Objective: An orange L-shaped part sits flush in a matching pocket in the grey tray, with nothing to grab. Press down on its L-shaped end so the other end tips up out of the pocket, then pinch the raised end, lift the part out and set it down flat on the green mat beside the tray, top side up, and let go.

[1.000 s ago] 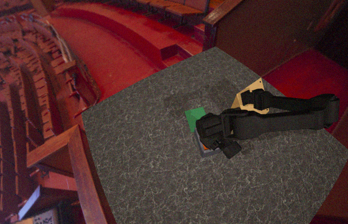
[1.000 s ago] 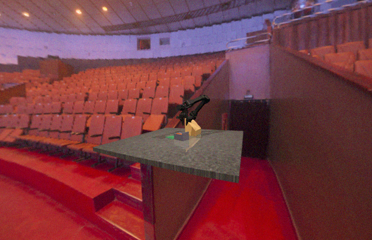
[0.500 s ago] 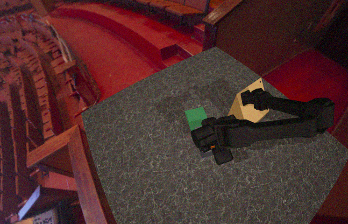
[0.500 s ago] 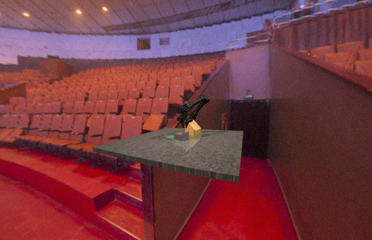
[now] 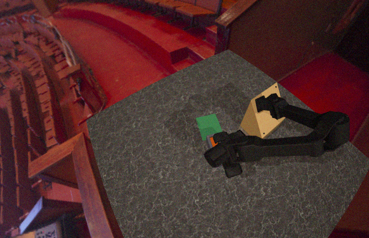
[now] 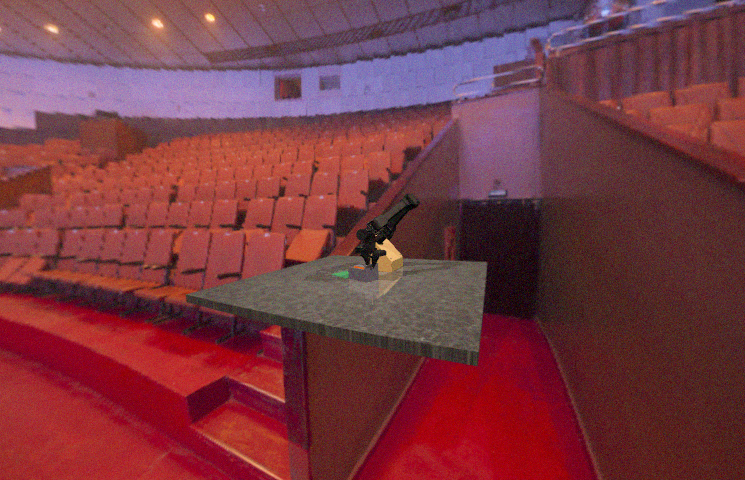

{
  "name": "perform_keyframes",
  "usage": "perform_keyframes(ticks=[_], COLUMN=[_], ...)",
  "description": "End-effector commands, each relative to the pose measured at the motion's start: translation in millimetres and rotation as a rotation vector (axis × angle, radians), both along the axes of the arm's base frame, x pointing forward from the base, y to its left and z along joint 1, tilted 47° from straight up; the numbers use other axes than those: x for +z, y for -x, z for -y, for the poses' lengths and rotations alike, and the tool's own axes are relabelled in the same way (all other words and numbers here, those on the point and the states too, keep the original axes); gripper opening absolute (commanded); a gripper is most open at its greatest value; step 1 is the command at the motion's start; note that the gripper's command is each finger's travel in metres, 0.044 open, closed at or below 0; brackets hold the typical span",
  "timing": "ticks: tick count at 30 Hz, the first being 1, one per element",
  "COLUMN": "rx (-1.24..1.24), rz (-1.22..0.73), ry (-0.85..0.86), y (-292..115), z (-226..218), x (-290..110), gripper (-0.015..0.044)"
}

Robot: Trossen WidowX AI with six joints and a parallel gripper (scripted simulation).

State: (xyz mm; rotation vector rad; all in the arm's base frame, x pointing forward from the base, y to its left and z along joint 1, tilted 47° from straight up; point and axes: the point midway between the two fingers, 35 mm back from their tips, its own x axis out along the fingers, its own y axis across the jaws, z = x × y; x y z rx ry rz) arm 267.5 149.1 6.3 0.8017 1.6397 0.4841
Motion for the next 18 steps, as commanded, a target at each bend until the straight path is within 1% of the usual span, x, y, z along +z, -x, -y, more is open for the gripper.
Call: perform_keyframes(ticks=[1, 18], rx=[-0.002, -0.002], rz=[-0.013, -0.014], ry=[-0.004, -0.006], y=[2.2, 5.1], z=[-4.2, -24.8], x=[-5.5, -24.1], gripper=[0.0180, 0.0180])
